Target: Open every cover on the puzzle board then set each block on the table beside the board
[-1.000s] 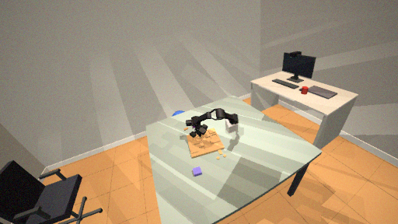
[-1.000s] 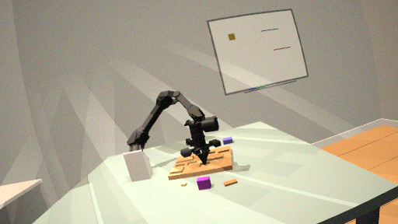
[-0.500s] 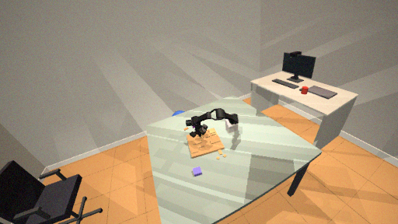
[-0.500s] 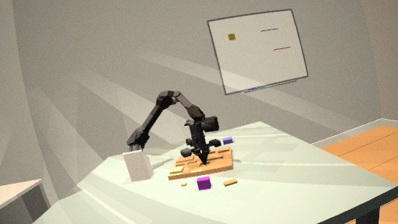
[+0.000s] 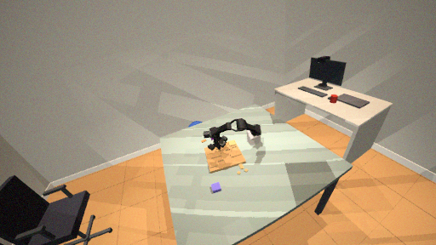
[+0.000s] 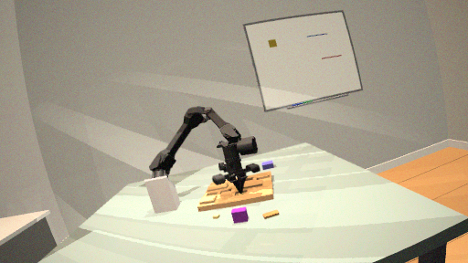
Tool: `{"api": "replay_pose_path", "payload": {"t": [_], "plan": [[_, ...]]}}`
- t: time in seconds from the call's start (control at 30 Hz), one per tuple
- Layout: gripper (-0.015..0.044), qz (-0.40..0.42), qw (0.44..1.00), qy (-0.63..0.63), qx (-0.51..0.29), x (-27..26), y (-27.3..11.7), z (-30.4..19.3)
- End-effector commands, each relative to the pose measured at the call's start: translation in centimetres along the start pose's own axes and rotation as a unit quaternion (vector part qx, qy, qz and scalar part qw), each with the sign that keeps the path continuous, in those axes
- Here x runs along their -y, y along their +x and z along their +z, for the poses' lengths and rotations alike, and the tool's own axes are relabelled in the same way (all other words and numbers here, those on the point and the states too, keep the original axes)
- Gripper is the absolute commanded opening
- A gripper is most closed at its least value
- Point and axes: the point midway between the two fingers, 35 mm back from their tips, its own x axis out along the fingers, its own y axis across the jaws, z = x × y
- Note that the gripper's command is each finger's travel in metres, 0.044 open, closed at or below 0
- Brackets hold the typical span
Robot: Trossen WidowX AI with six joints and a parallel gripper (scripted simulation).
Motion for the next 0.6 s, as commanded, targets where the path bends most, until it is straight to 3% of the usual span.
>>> {"api": "replay_pose_path", "payload": {"t": [0.0,0.57], "plan": [[0.0,-0.001,1.0,-0.002,0.001,0.24,0.14,0.11],[0.0,-0.001,1.0,-0.001,0.0,-0.08,-0.63,0.03]]}}
